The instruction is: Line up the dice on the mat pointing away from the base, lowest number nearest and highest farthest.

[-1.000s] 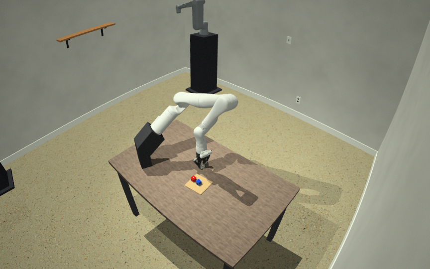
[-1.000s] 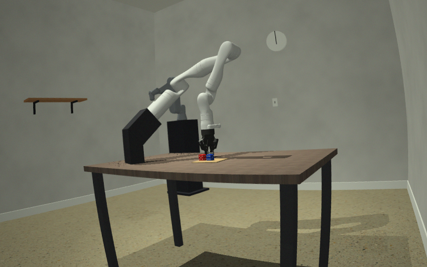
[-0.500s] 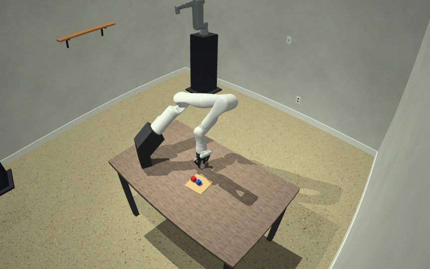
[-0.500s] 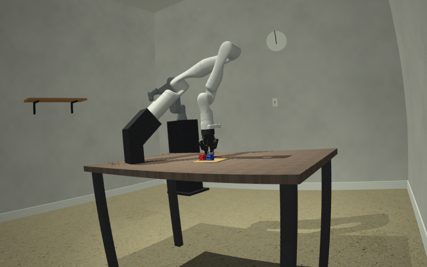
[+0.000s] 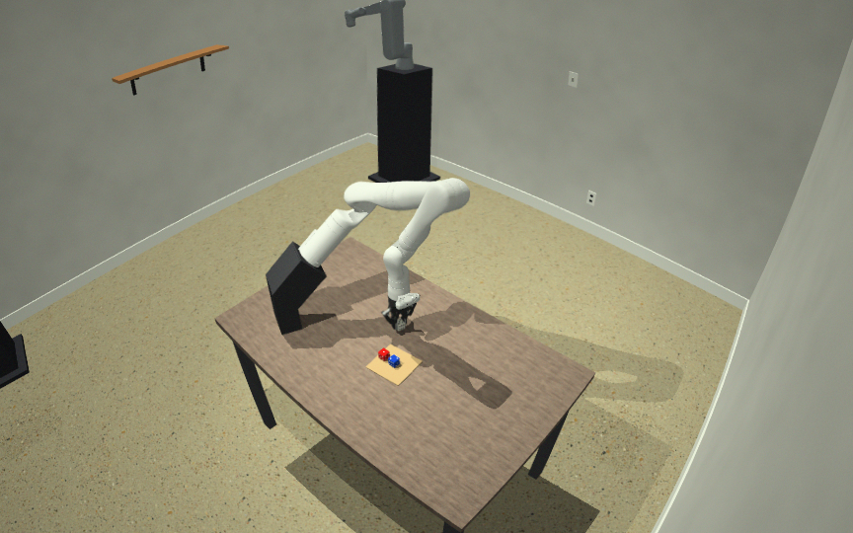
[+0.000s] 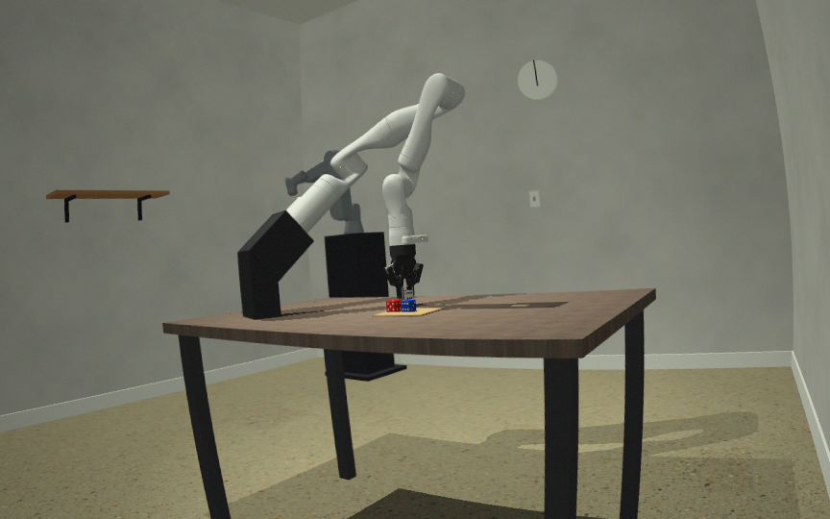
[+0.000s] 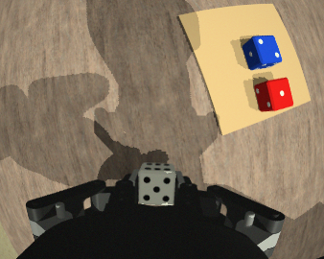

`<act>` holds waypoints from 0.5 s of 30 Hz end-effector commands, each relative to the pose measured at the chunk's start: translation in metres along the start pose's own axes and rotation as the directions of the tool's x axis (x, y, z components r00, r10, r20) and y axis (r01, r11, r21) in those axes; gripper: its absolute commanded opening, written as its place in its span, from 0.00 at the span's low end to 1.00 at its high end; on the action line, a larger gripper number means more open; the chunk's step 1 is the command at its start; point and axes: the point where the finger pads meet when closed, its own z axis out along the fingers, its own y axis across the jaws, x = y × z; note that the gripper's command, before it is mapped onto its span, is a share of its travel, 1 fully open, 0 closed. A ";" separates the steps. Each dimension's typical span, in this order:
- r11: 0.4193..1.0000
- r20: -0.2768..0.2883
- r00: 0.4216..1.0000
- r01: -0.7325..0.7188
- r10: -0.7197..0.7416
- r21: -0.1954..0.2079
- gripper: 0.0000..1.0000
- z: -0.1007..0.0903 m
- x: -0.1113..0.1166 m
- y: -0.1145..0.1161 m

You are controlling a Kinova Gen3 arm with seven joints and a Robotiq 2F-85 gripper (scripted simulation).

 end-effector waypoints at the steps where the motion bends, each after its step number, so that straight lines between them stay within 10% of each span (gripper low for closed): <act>1: 1.000 -0.006 1.000 -0.003 0.003 -0.001 0.26 -0.015 0.002 0.000; 15: 1.000 -0.006 1.000 -0.003 0.003 0.001 0.26 -0.073 0.001 0.000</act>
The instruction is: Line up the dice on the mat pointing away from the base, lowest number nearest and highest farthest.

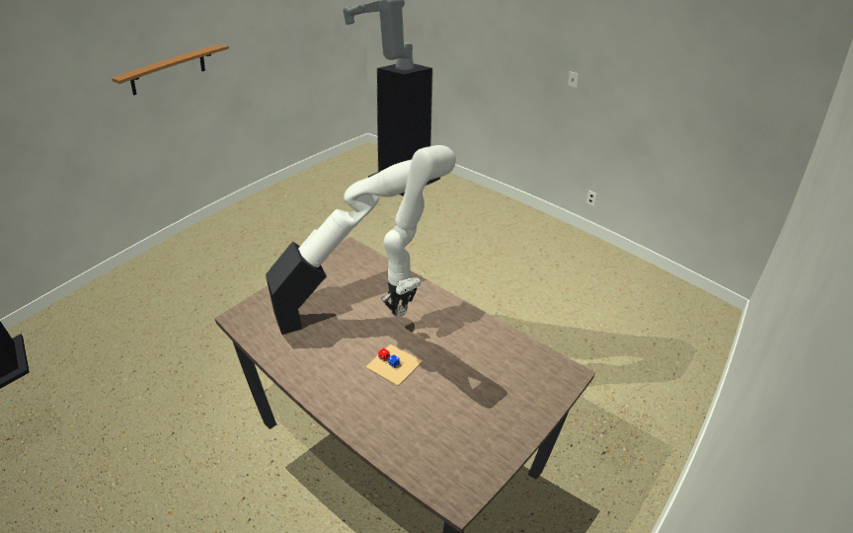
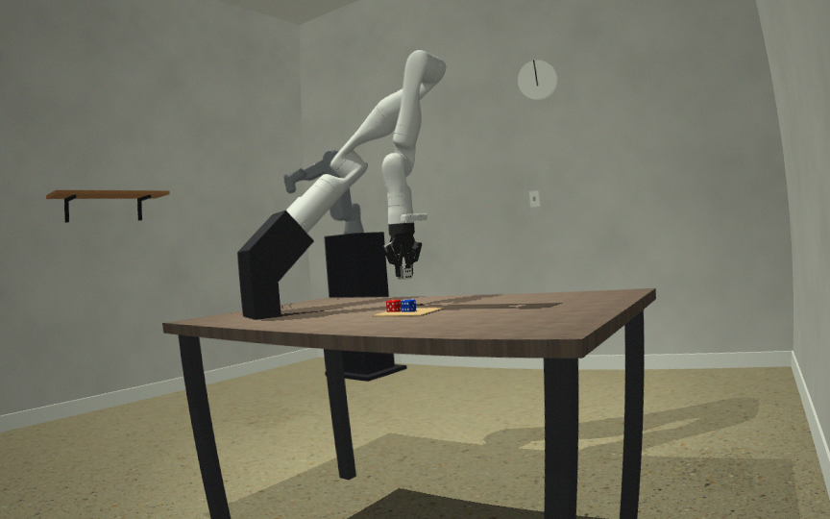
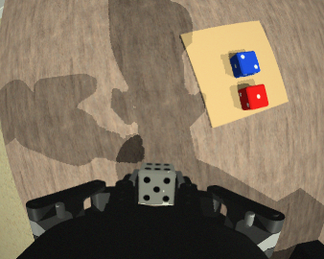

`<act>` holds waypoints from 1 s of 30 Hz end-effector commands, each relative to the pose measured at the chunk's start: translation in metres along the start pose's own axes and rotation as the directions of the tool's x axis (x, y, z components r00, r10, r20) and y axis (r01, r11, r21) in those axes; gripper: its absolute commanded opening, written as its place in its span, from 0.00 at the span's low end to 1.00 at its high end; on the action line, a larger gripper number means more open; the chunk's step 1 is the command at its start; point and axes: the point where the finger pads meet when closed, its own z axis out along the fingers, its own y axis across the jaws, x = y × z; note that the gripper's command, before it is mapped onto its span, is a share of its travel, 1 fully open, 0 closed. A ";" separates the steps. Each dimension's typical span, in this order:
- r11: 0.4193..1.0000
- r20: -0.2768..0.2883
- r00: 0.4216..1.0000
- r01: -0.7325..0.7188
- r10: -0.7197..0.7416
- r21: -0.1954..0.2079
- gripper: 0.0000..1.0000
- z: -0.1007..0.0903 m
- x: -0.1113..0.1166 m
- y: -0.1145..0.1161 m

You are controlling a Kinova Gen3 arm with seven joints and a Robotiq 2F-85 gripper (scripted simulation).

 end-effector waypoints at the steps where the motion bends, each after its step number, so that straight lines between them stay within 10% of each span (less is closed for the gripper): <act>1: 1.000 -0.021 1.000 -0.013 0.013 -0.009 0.26 -0.011 0.006 0.005; 20: 1.000 -0.025 1.000 -0.012 0.012 -0.008 0.26 -0.019 0.009 0.005; 30: 0.997 -0.020 0.997 0.069 -0.069 0.020 0.26 -0.012 0.054 0.011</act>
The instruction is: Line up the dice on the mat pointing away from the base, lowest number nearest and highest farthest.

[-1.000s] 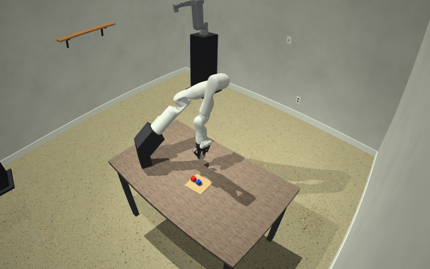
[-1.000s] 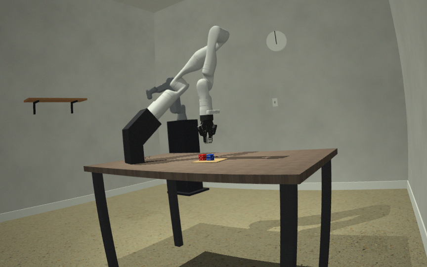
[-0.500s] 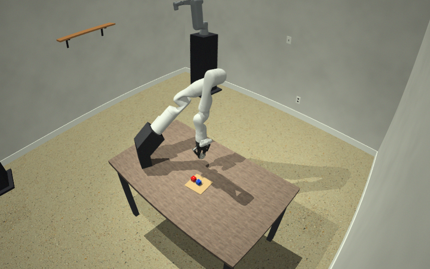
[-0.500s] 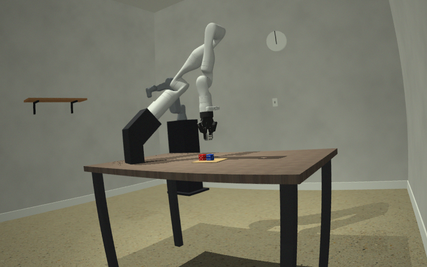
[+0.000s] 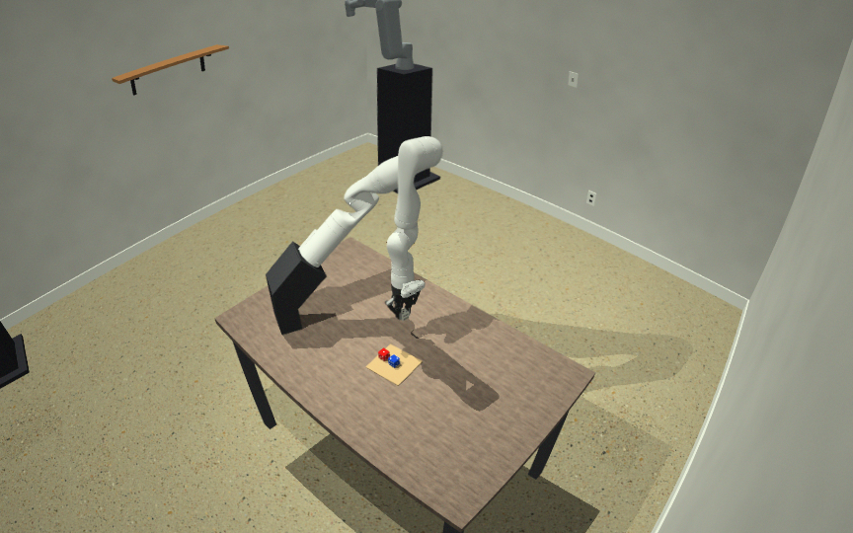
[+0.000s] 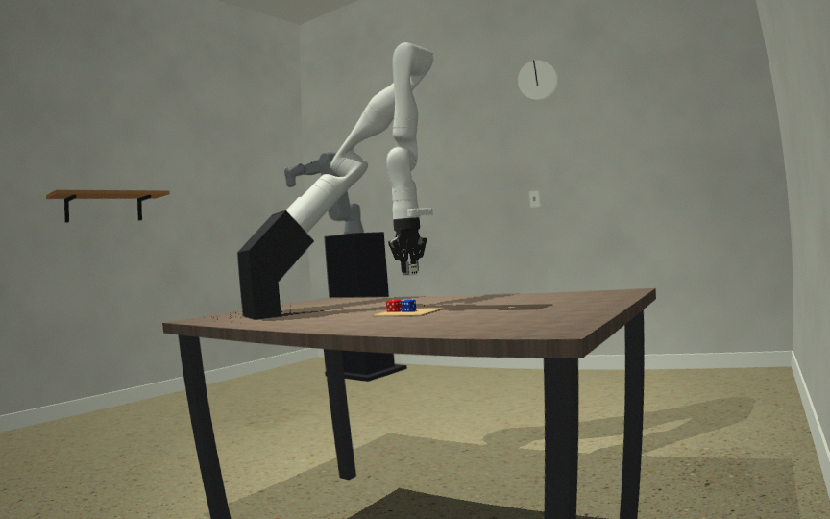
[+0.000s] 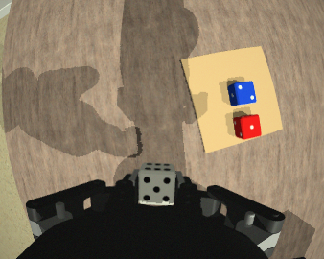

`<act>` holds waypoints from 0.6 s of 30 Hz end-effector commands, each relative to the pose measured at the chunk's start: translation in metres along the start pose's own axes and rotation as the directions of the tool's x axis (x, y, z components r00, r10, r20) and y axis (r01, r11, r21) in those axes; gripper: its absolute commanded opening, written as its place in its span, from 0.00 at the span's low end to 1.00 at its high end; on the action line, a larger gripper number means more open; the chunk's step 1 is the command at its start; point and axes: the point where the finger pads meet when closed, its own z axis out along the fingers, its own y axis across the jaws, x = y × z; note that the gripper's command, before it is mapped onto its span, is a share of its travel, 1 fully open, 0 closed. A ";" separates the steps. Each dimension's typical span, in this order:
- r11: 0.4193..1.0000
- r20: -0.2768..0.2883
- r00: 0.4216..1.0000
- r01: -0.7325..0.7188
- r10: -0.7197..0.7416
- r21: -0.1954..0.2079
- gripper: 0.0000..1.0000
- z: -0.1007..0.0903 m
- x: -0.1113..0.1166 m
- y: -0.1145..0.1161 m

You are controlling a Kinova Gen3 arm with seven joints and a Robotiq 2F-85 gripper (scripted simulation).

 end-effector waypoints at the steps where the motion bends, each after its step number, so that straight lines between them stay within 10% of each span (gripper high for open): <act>1: 0.999 -0.011 0.999 0.031 -0.031 0.018 0.26 0.002 0.029 0.009; 18: 0.977 -0.016 0.977 0.210 -0.211 -0.020 0.26 -0.016 0.140 0.100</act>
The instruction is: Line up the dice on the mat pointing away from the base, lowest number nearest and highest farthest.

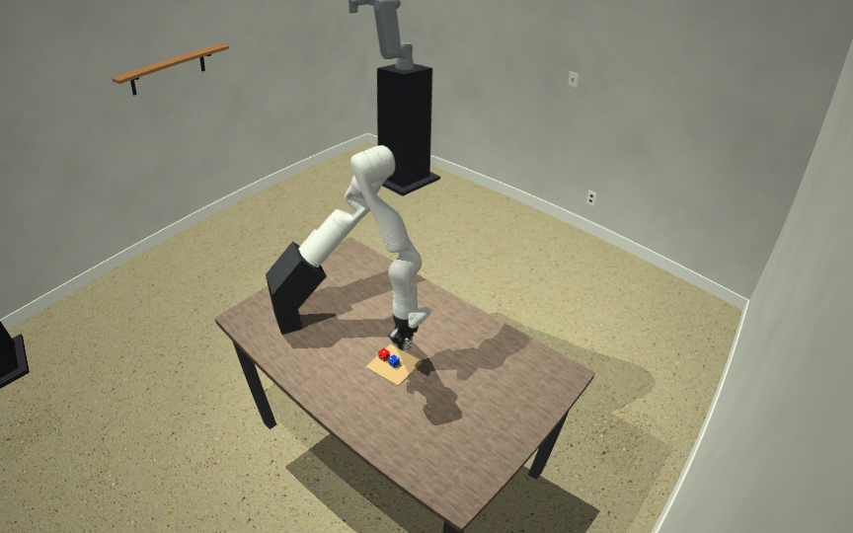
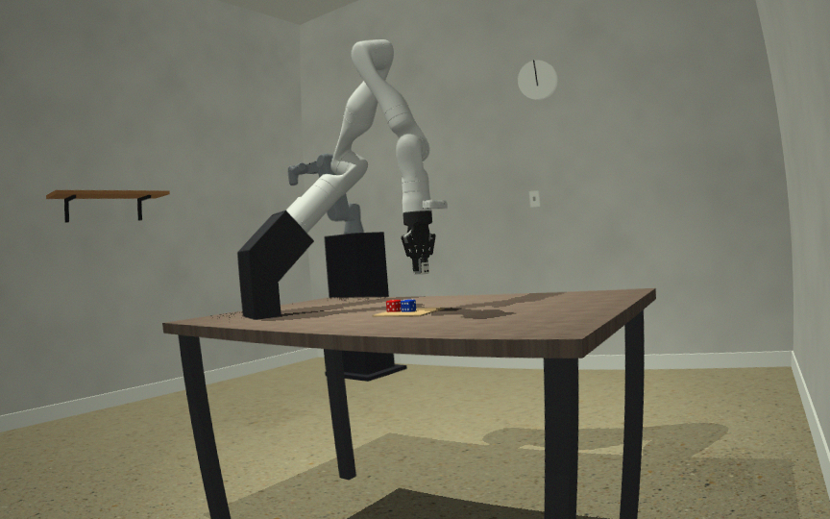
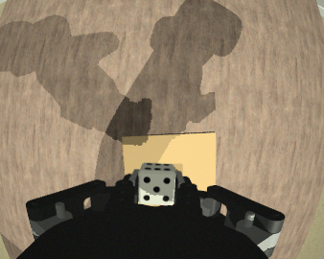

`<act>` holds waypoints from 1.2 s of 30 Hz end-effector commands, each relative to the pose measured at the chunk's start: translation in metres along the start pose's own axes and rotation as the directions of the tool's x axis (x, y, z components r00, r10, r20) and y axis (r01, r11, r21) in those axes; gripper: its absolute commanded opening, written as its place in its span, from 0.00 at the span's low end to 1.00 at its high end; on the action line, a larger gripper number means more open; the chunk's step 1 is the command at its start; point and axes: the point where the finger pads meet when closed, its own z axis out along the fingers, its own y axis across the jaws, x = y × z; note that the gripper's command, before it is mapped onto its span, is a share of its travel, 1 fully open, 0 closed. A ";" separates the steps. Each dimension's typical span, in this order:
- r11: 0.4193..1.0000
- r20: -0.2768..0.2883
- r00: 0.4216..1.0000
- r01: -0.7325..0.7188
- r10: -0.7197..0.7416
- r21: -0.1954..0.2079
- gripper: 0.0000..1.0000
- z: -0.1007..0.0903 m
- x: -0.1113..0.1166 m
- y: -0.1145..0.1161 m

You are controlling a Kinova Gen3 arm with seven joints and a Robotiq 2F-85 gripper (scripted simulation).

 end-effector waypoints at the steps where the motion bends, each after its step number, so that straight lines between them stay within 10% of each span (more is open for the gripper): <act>1: 1.000 -0.025 1.000 0.002 -0.002 -0.001 0.26 -0.005 0.014 0.019; 24: 1.000 -0.021 1.000 0.008 -0.008 -0.002 0.26 -0.001 0.014 0.021; 36: 1.000 -0.023 1.000 0.008 -0.008 -0.003 0.26 0.041 0.016 0.021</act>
